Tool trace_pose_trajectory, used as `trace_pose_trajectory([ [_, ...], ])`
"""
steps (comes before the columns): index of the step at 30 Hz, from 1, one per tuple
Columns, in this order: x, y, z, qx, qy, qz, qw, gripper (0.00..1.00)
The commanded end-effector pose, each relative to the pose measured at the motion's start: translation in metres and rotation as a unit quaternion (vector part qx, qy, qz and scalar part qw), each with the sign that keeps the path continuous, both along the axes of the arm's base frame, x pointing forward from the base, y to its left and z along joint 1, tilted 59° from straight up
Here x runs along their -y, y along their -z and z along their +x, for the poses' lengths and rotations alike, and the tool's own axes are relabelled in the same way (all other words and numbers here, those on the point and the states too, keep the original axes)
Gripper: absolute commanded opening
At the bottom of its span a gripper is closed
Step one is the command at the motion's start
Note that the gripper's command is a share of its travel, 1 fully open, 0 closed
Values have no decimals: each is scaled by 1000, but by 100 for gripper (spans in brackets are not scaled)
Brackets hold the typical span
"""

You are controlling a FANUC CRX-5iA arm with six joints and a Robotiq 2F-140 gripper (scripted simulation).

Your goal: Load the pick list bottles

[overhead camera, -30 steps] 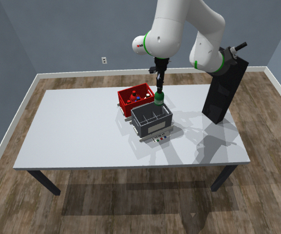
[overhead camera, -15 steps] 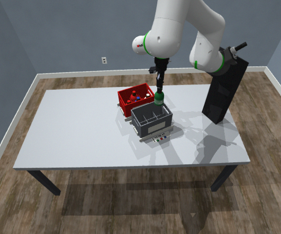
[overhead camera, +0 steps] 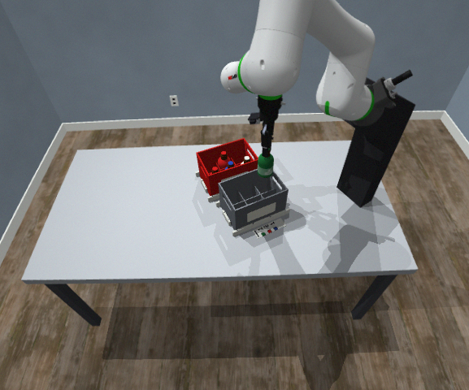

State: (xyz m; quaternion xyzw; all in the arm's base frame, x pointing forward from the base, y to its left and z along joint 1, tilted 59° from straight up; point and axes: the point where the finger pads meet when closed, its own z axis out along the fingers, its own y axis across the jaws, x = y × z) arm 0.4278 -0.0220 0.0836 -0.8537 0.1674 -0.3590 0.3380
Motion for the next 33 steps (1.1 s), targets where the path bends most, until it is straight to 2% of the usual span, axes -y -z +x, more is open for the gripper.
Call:
trace_pose_trajectory([
  [1, -1, 2, 3, 0, 0, 0, 1000, 10],
  [33, -14, 16, 23, 0, 0, 0, 1000, 10],
])
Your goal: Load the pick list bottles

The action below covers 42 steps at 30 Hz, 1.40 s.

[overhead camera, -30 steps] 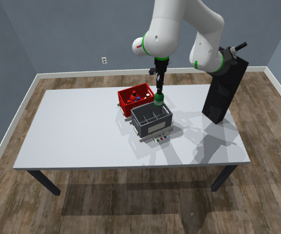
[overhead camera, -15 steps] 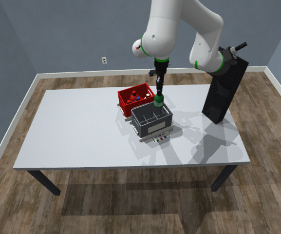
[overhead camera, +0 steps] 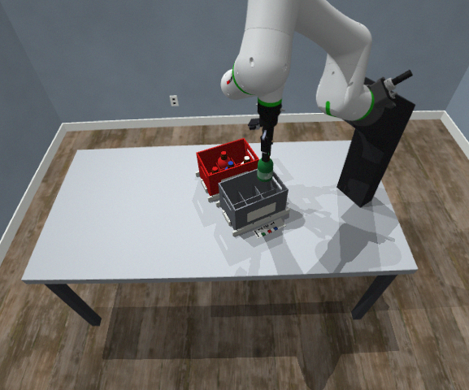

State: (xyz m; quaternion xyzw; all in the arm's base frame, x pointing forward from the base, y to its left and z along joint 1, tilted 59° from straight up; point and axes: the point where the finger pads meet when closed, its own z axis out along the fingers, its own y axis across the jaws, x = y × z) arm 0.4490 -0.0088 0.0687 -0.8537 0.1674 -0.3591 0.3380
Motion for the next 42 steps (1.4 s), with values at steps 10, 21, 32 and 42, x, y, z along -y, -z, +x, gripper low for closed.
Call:
trace_pose_trajectory([
  [10, -5, 6, 9, 0, 0, 0, 1000, 10],
  [21, -9, 11, 16, 0, 0, 0, 1000, 10],
  [32, -14, 16, 22, 0, 0, 0, 1000, 10],
  [42, -18, 21, 30, 0, 0, 0, 1000, 10],
])
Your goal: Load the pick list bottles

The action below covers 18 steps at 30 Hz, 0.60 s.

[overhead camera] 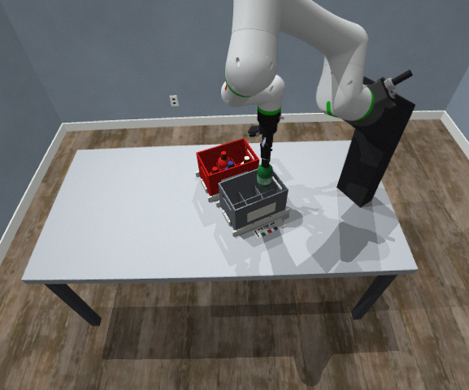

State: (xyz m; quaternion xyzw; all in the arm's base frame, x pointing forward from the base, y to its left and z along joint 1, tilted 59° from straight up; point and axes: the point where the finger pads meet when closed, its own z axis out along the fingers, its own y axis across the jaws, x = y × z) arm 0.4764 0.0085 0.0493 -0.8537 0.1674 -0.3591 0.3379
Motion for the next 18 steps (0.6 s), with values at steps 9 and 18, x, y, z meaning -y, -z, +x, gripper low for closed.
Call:
trace_pose_trajectory([
  [9, -4, 5, 7, 0, 0, 0, 1000, 10],
  [18, -8, 10, 14, 0, 0, 0, 1000, 10],
])
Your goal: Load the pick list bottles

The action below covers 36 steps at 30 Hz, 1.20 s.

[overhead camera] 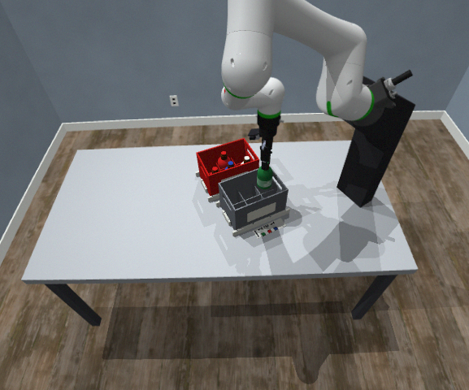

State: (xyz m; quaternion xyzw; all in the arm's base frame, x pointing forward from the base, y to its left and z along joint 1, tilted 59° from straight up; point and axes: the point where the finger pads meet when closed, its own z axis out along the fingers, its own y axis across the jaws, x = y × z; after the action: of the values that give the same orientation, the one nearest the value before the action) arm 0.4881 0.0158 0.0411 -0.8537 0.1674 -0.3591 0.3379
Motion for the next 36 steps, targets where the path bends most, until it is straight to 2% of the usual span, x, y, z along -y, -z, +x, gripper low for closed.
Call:
trace_pose_trajectory([
  [1, -1, 1, 2, 0, 0, 0, 1000, 10],
  [36, -15, 17, 24, 0, 0, 0, 1000, 10],
])
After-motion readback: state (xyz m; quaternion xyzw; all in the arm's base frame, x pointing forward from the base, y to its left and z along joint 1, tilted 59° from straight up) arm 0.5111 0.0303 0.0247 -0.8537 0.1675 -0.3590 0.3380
